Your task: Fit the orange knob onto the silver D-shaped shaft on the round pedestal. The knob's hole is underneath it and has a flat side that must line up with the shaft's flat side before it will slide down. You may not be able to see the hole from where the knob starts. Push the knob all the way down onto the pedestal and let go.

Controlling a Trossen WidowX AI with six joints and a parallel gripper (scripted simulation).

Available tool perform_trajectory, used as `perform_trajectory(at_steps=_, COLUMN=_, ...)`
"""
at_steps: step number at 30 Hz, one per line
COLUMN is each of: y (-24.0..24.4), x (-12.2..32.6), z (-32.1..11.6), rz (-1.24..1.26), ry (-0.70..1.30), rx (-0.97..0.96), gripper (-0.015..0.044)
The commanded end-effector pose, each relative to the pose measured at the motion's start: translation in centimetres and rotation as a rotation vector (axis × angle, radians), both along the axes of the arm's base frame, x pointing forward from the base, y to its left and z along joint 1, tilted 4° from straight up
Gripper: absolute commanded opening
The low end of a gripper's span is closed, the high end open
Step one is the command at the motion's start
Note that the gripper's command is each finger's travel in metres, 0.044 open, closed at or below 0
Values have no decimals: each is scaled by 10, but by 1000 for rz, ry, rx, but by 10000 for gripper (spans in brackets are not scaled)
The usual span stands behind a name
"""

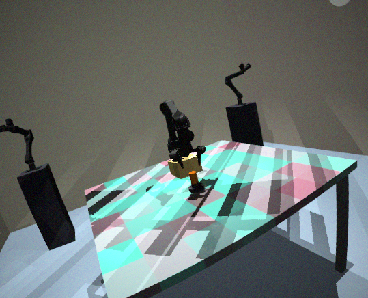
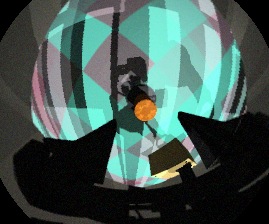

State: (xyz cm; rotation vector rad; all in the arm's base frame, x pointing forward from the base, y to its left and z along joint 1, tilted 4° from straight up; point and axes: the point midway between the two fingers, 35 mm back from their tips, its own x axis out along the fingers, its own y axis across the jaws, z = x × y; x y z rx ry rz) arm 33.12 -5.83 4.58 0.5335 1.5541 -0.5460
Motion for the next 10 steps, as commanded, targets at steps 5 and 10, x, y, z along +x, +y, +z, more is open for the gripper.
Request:
perform_trajectory(at_steps=5, y=-1, x=4, z=17, rz=0, ry=-2, rx=0, gripper=440)
perform_trajectory(at_steps=10, y=-1, x=4, z=17, rz=0, ry=-2, rx=0, gripper=440)
